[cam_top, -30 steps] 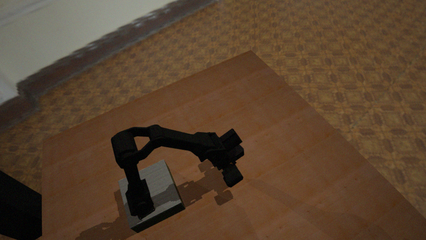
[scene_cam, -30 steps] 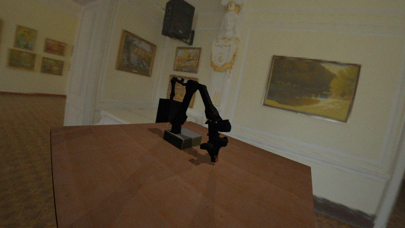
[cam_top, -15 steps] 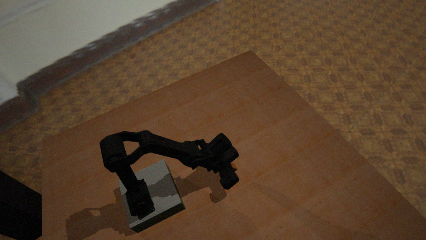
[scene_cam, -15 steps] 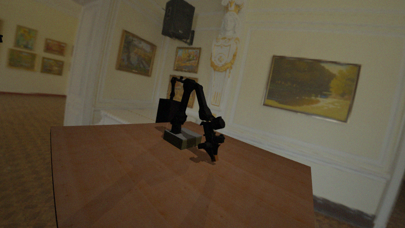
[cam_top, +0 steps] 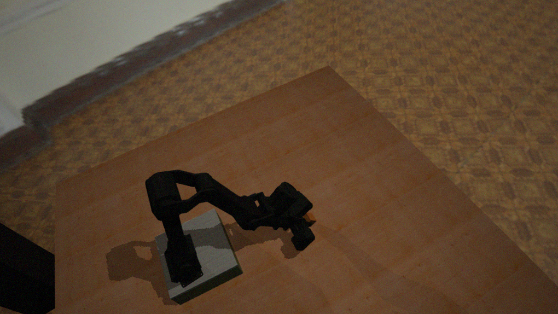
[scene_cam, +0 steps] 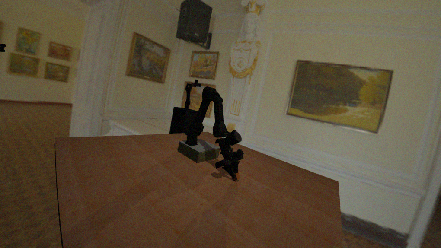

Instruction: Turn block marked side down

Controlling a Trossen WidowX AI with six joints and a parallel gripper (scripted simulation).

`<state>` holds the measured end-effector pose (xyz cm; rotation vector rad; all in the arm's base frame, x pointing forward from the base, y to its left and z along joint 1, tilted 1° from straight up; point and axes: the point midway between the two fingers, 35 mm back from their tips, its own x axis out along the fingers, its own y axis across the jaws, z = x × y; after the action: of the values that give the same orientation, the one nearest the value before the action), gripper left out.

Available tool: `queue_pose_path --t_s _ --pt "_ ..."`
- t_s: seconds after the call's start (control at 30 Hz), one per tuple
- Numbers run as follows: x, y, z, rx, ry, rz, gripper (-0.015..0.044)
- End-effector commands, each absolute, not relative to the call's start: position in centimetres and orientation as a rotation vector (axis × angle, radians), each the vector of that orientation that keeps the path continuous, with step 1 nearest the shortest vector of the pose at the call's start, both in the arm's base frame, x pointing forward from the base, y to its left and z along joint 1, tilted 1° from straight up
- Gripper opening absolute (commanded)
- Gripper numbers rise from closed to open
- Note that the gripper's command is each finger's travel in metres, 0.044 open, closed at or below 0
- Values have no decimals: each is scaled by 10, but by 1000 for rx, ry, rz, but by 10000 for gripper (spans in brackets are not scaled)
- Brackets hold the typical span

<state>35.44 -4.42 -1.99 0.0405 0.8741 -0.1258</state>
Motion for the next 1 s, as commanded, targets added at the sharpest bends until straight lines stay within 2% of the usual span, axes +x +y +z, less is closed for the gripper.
queue_pose_path --t_s 0.0,0.97 --pt "355 -44 -27 32 817 -123 0" --pt "339 -43 -25 10 495 -125 0"
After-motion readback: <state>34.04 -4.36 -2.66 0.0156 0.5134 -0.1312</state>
